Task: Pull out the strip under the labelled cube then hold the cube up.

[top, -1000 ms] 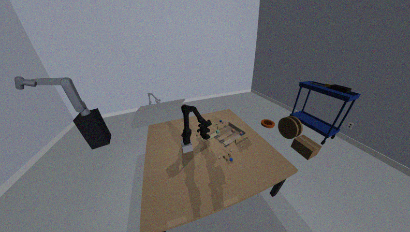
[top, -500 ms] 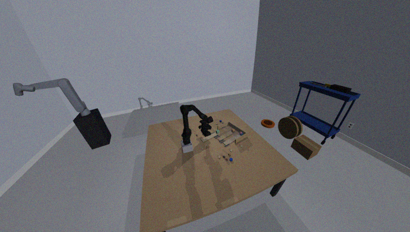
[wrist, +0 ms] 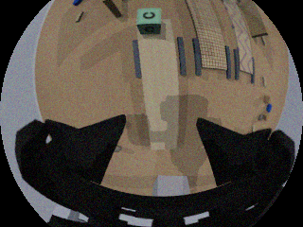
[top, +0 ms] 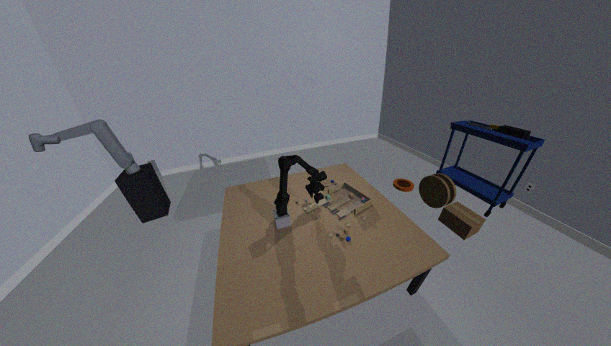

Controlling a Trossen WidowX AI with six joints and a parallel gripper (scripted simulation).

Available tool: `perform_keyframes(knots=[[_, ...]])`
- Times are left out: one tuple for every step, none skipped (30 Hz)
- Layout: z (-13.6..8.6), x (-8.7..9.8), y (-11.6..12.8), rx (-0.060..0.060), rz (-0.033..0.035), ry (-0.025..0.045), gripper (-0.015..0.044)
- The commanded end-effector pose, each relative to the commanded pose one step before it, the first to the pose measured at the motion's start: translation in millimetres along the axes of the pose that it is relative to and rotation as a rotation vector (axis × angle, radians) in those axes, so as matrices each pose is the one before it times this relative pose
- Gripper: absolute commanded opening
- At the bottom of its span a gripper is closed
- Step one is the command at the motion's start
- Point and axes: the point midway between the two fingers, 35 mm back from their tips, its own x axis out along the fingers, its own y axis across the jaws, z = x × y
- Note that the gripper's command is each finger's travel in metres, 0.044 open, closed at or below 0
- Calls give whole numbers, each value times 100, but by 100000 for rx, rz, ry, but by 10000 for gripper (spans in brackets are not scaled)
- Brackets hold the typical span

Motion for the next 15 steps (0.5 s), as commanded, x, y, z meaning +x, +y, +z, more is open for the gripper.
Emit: perform_keyframes(knots=[[1544,-180,204,340,-144,19,440],[337,-47,50,-1,5,-34,440],[367,-54,55,-1,5,-37,440],[339,-48,50,-1,5,-34,440],[369,-55,55,-1,5,-37,440],[336,-48,49,-1,5,-34,440],[369,-54,54,-1,5,-37,440],[339,-48,50,-1,5,-34,440],[369,-55,54,-1,5,-37,440],[332,-48,48,-1,5,-33,440],[367,-54,53,-1,5,-37,440],[338,-48,49,-1,5,-34,440],[375,-55,54,-1,5,-38,440],[336,-48,48,-1,5,-34,440],[374,-55,53,-1,5,-38,440]])
